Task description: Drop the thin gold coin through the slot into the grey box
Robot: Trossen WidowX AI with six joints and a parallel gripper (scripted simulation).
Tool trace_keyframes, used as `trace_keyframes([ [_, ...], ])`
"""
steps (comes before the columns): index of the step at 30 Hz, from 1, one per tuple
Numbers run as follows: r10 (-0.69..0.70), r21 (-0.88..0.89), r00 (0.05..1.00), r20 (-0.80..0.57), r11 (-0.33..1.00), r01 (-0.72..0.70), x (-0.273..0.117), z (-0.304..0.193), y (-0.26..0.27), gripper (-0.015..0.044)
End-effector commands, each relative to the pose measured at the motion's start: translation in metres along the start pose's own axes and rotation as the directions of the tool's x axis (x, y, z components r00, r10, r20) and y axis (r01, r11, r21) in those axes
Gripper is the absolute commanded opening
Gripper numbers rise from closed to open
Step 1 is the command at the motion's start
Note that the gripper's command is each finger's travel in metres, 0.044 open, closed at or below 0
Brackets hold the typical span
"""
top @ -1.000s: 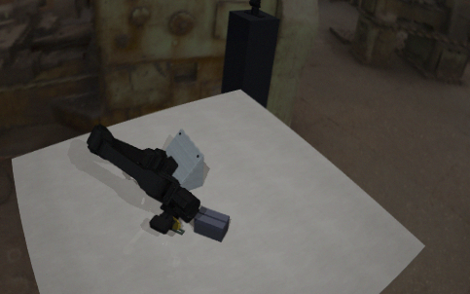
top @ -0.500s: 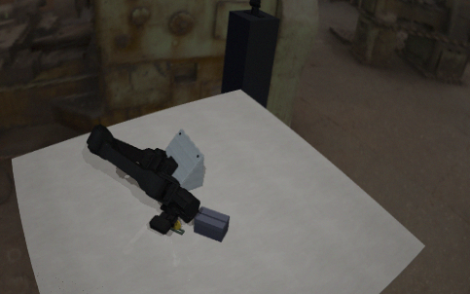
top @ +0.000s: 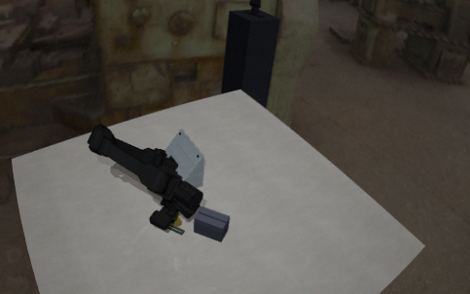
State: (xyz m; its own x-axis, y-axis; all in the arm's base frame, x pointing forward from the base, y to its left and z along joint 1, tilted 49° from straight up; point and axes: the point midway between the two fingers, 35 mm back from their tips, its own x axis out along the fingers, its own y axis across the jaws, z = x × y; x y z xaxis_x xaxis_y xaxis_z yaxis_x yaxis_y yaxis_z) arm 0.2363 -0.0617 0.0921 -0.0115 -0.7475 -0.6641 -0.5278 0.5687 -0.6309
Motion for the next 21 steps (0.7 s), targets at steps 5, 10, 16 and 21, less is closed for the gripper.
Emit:
trace_keyframes([
  [5,0.006,0.003,1.000,0.007,1.000,-0.006,-0.022,0.002,0.000,0.0000],
  [10,0.006,0.003,1.000,0.006,1.000,-0.006,-0.035,0.002,0.000,0.0000],
  [16,0.004,0.003,1.000,0.003,1.000,-0.004,-0.050,0.001,0.001,0.0000],
  [21,0.001,0.004,1.000,0.001,1.000,-0.001,-0.063,-0.001,0.001,0.0000],
])
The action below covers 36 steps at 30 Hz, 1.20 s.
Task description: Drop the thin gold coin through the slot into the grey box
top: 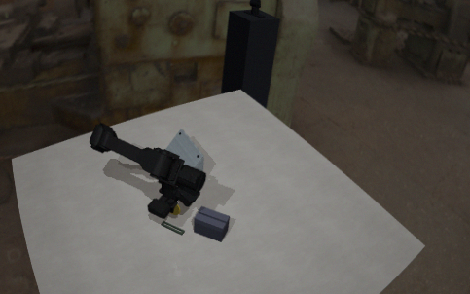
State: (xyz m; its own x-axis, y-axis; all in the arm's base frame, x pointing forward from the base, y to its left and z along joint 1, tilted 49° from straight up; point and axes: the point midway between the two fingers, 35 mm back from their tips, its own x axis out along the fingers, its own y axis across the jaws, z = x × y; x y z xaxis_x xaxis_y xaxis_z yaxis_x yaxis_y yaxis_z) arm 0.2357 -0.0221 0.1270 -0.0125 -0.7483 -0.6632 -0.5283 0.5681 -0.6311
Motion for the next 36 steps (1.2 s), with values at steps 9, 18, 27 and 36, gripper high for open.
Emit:
trace_keyframes([
  [9,0.000,-0.043,1.000,0.000,0.999,0.000,-0.017,-0.009,0.002,0.0000],
  [18,0.001,-0.052,1.000,0.001,0.999,-0.001,-0.018,0.000,0.004,0.0000],
  [27,0.001,-0.052,1.000,0.002,0.999,-0.001,-0.021,0.021,0.010,0.0000],
  [36,0.002,-0.051,1.000,0.003,0.999,-0.002,-0.022,0.042,0.017,0.0000],
])
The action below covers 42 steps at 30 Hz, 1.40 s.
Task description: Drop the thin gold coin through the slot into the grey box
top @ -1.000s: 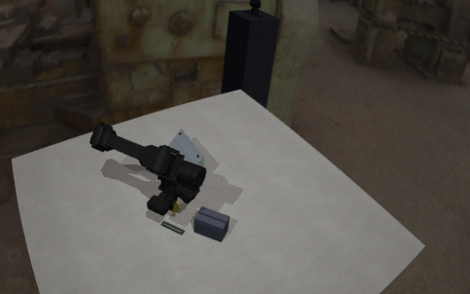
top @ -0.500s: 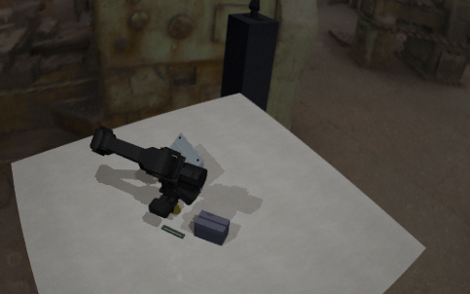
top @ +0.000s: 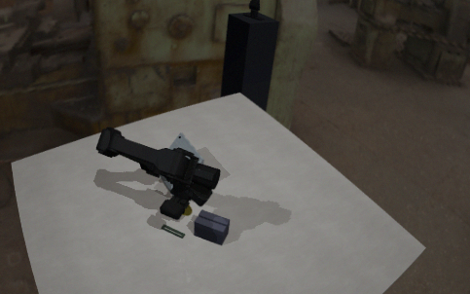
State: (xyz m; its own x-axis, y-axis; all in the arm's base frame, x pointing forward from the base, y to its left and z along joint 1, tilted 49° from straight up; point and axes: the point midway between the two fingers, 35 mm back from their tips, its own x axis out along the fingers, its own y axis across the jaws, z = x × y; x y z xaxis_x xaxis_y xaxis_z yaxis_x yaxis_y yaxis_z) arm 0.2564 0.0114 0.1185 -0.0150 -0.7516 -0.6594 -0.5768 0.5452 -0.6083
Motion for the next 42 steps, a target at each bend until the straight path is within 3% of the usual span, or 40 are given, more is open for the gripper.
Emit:
trace_keyframes([
  [1,0.004,0.007,1.000,0.008,1.000,-0.004,-0.002,0.012,0.004,0.0000],
  [32,0.005,0.010,1.000,0.011,1.000,-0.005,0.001,0.084,0.036,0.0000],
  [42,0.000,0.002,1.000,0.003,1.000,0.000,0.003,0.080,0.034,0.0000],
])
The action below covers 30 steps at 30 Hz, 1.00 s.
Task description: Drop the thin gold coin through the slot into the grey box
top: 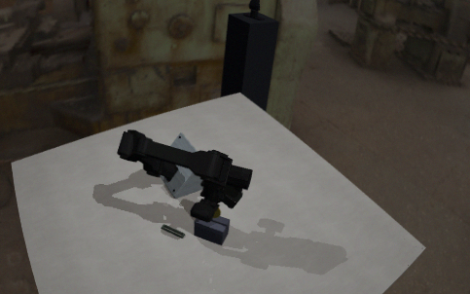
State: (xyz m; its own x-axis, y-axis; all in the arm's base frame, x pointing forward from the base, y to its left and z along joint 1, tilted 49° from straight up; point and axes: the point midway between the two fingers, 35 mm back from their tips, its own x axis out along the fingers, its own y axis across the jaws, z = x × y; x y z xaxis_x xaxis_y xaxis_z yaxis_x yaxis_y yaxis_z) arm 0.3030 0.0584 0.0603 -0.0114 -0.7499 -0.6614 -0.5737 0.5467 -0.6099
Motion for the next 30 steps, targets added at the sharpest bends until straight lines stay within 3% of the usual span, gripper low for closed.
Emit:
trace_keyframes([
  [1,0.000,-0.002,1.000,-0.002,1.000,0.000,0.0004,-0.0010,-0.0001,0.0000],
  [30,-0.003,0.005,1.000,-0.005,1.000,0.003,0.0006,0.0048,0.0023,0.0000],
])
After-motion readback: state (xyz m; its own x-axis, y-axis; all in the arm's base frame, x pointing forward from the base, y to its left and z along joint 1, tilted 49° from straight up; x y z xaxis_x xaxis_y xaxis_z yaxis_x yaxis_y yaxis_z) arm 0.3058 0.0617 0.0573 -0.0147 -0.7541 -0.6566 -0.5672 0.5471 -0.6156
